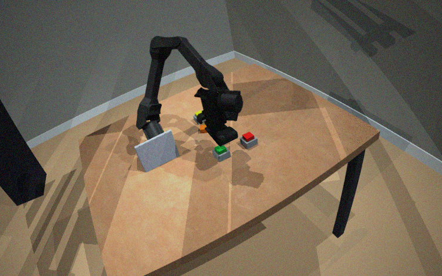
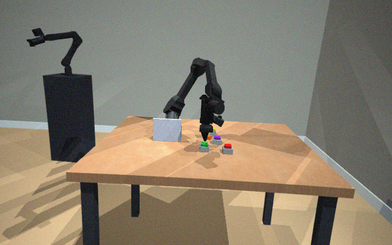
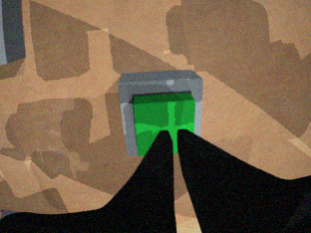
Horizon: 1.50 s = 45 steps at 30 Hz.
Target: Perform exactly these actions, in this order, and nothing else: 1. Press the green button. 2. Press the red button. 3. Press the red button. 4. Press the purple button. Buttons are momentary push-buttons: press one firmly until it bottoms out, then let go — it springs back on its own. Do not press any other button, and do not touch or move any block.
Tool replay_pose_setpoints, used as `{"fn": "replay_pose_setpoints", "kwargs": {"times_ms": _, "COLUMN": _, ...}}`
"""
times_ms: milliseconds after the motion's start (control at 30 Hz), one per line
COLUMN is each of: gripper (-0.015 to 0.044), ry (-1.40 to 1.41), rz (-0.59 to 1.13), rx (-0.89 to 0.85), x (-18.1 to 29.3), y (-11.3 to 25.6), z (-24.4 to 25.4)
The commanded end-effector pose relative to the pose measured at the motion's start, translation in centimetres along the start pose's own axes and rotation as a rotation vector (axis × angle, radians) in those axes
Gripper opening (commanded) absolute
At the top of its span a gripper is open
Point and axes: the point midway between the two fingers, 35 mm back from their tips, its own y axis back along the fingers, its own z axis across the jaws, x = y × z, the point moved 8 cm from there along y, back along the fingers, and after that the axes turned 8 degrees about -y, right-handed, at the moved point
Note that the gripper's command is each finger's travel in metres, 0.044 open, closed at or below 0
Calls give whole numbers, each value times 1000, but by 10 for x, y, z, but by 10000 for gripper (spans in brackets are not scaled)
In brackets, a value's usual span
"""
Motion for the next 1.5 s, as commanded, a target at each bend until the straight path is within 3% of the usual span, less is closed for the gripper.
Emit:
{"fn": "replay_pose_setpoints", "kwargs": {"times_ms": 0, "gripper": 20, "ry": -6, "rz": 2, "rx": -6, "x": 2, "y": -9, "z": 1}}
{"fn": "replay_pose_setpoints", "kwargs": {"times_ms": 900, "gripper": 20, "ry": -6, "rz": 2, "rx": -7, "x": 2, "y": -21, "z": 1}}
{"fn": "replay_pose_setpoints", "kwargs": {"times_ms": 1033, "gripper": 20, "ry": -6, "rz": 2, "rx": -5, "x": 2, "y": 11, "z": 1}}
{"fn": "replay_pose_setpoints", "kwargs": {"times_ms": 1233, "gripper": 20, "ry": -6, "rz": 1, "rx": -5, "x": 2, "y": 16, "z": 1}}
{"fn": "replay_pose_setpoints", "kwargs": {"times_ms": 1367, "gripper": 20, "ry": -7, "rz": 2, "rx": -3, "x": 1, "y": 65, "z": 0}}
{"fn": "replay_pose_setpoints", "kwargs": {"times_ms": 1467, "gripper": 20, "ry": -7, "rz": 3, "rx": -4, "x": 2, "y": 75, "z": 0}}
